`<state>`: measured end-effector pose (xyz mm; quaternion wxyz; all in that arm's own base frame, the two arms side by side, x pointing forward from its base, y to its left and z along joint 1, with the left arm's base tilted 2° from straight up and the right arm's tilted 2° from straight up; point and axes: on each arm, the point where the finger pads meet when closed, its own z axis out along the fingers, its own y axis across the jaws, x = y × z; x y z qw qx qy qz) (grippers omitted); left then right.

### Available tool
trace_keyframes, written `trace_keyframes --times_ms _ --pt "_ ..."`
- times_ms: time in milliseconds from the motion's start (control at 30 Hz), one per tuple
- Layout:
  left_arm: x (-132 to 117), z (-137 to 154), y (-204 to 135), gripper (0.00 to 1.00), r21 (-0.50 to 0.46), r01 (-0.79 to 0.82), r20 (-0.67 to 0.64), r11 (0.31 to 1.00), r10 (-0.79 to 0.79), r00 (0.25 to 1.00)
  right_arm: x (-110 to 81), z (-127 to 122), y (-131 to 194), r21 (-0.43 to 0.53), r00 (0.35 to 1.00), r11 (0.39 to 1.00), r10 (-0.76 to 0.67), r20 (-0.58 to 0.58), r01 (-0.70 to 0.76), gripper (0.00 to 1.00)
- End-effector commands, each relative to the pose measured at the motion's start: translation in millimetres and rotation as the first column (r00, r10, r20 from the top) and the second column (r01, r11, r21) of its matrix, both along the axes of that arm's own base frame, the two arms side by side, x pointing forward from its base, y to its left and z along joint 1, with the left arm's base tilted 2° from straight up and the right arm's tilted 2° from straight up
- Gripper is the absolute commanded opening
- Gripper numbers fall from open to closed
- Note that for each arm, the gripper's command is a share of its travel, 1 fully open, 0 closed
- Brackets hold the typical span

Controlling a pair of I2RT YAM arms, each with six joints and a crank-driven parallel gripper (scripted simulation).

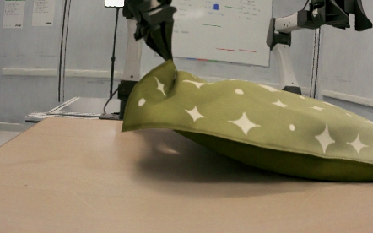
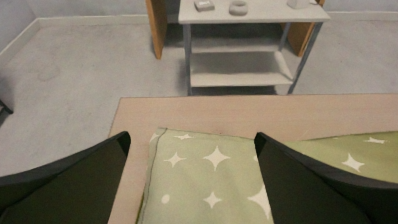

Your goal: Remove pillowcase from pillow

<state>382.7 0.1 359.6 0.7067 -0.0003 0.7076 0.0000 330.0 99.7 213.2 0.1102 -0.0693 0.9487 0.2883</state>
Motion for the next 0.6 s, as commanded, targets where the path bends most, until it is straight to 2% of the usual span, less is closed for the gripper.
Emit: trace_keyframes --times_ms 0,367,433,533,567 --pt "-2 16 2 1.00 0.007 -0.012 0.031 1.000 0.012 0.999 7.1 25 -1 -0.059 0.991 0.998 -0.006 0.130 0.014 0.01" --pt "-2 16 2 1.00 0.007 -0.012 0.031 1.000 0.012 0.999 11.0 61 23 -0.173 0.939 0.985 0.071 0.337 -0.012 0.01" --pt "-2 16 2 1.00 0.007 -0.012 0.031 1.000 0.012 0.999 10.7 67 26 -0.187 0.928 0.982 0.080 0.364 -0.012 0.01" --pt "-2 16 2 1.00 0.007 -0.012 0.031 1.000 0.012 0.999 14.1 62 27 -0.195 0.931 0.981 0.083 0.356 -0.013 0.01" --pt "-2 16 2 1.00 0.007 -0.012 0.031 1.000 0.012 0.999 11.1 70 29 -0.199 0.920 0.980 0.090 0.382 -0.013 0.01"
